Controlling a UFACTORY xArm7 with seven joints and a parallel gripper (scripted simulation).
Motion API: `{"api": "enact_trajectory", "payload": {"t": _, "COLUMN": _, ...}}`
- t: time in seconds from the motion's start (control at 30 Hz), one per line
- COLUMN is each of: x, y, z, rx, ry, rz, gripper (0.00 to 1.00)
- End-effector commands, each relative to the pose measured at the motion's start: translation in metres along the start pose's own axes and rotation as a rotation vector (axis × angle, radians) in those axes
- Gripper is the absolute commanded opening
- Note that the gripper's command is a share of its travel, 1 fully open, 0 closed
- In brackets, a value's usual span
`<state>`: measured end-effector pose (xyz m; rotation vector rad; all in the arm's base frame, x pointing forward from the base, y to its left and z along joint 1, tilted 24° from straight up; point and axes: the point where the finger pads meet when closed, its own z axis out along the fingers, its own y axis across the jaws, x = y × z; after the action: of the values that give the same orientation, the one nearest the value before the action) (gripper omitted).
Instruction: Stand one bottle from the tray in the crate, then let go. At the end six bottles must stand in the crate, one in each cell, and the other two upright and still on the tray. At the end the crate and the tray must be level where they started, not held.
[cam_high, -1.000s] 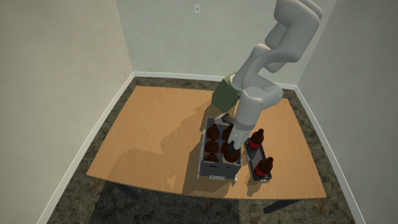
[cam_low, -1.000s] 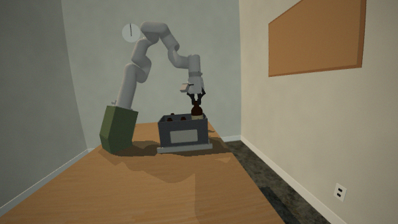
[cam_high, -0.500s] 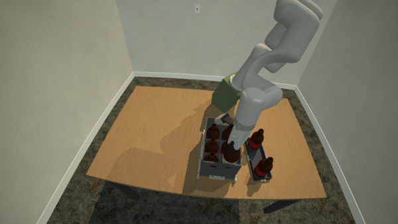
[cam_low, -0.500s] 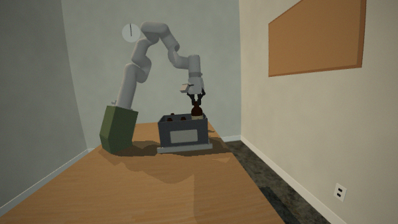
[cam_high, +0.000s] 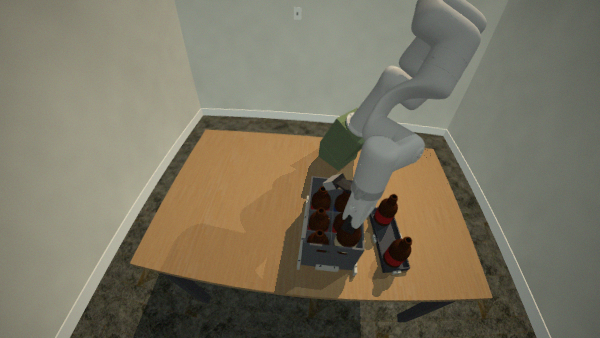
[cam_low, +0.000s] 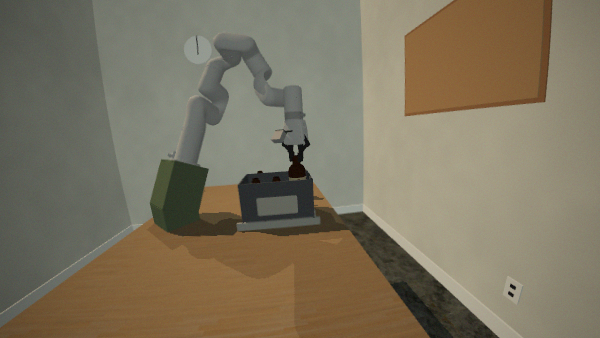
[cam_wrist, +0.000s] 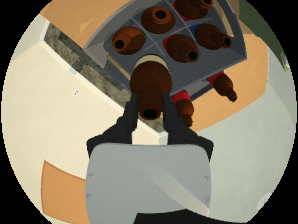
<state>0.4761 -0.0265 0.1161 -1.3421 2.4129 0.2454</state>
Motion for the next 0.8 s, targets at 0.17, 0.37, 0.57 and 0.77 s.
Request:
{"api": "enact_trajectory", "payload": {"t": 0.17, "x": 0.0, "y": -0.002, "z": 0.009, "rx": 0.004, "ry": -0.001, "rz": 0.0, "gripper": 0.0}}
{"api": "enact_trajectory", "payload": {"t": 0.37, "x": 0.0, "y": -0.002, "z": 0.014, "rx": 0.004, "ry": -0.001, "rz": 0.0, "gripper": 0.0}}
{"api": "enact_trajectory", "payload": {"t": 0.57, "x": 0.0, "y": -0.002, "z": 0.019, "rx": 0.004, "ry": -0.001, "rz": 0.0, "gripper": 0.0}}
{"api": "enact_trajectory", "payload": {"t": 0.77, "x": 0.0, "y": -0.002, "z": 0.023, "rx": 0.004, "ry": -0.001, "rz": 0.0, "gripper": 0.0}}
